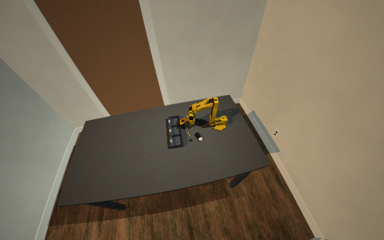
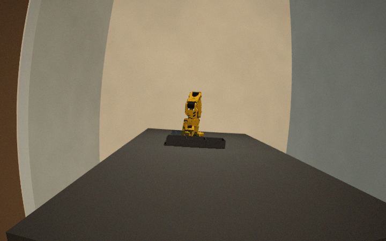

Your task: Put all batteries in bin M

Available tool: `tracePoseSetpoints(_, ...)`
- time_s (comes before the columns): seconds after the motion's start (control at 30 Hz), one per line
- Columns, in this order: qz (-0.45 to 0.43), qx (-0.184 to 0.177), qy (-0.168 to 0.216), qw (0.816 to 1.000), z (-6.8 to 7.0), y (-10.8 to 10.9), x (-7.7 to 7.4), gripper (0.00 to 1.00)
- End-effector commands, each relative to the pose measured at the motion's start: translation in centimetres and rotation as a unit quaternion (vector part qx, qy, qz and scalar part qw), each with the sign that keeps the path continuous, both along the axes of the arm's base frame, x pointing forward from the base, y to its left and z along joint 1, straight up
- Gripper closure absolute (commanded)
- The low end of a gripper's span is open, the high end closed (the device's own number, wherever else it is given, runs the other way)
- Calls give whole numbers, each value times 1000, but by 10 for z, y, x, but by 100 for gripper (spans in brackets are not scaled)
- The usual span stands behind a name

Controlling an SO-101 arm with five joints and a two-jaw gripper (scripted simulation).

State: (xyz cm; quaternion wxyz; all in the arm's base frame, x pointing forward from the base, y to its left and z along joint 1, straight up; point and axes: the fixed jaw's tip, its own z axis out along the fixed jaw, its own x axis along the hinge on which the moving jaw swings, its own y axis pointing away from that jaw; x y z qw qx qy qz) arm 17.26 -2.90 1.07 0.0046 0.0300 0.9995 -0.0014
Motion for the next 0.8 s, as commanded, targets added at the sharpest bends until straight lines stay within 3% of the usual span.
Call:
tracePoseSetpoints(0.0,0,0,-1,1000,-2,-1,1,79)
tracePoseSetpoints(0.77,0,0,-1,1000,-2,-1,1,80)
